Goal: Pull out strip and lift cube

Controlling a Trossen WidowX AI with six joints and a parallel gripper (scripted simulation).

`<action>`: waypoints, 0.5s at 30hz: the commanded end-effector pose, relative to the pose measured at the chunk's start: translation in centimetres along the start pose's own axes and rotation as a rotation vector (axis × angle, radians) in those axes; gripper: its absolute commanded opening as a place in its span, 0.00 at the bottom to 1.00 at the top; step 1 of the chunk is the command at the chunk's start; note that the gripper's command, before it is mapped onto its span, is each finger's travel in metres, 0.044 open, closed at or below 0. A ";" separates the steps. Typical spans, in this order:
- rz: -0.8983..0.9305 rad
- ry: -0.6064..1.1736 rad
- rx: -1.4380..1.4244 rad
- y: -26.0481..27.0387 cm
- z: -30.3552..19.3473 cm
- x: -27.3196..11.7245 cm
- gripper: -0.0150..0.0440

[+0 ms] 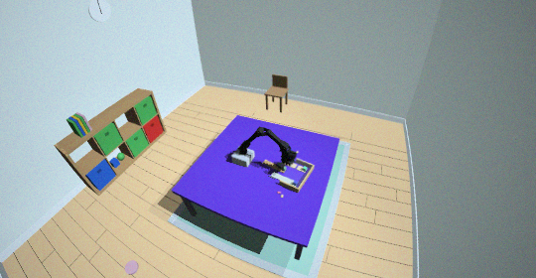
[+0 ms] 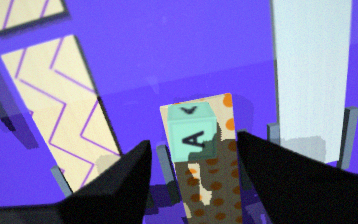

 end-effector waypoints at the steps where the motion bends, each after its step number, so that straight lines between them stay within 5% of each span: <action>1: 0.001 0.011 -0.004 0.0 -0.2 0.9 0.68; 15: 0.001 0.012 -0.004 0.0 -0.4 3.2 0.68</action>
Point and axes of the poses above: the point midway between the two fingers, 35 mm back from their tips, its own x axis out along the fingers, its own y axis across the jaws, z = x × y, the point moved 2 cm from there along -x, back along the fingers, and after that the axes turned 5 degrees about -x, right-handed, at the moved point
